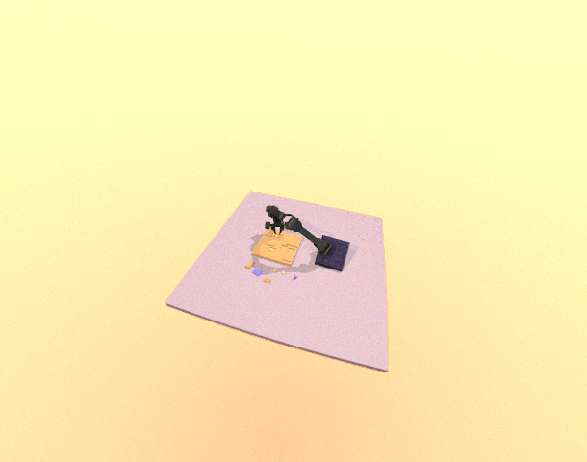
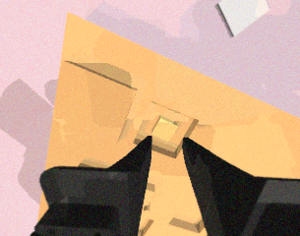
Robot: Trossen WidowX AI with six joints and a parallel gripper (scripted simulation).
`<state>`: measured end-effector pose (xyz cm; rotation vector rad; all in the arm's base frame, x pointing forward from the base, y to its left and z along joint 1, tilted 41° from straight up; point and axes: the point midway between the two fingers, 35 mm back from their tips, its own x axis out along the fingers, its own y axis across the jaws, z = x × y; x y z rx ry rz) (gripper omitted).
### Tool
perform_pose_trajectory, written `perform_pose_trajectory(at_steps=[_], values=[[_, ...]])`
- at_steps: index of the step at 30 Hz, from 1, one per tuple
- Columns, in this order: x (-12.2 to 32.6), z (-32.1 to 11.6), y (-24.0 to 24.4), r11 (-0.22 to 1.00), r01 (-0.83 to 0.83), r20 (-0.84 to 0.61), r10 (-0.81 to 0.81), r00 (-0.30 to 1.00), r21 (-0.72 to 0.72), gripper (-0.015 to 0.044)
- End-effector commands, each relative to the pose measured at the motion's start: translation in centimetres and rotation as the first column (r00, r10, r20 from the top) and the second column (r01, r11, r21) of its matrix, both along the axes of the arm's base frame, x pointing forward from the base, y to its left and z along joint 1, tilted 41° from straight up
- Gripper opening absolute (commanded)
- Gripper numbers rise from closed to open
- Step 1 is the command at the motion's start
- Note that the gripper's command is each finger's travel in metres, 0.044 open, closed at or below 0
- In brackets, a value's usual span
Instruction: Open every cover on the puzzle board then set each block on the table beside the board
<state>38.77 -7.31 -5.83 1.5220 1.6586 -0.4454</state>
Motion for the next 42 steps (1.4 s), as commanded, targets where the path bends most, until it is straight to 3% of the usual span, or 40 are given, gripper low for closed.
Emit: perform_pose_trajectory(at_steps=[1,10,42], values=[[0.1,1.1,-1.1,0.995,0.098,-0.075,-0.097,0.992,-0.002,0.0144],[-0.2,3.2,-2.8,0.951,0.308,-0.256,-0.302,0.918,-0.018,0.0144],[0.1,0.6,-0.5,0.950,0.312,-0.259,-0.305,0.916,-0.017,0.0144]])
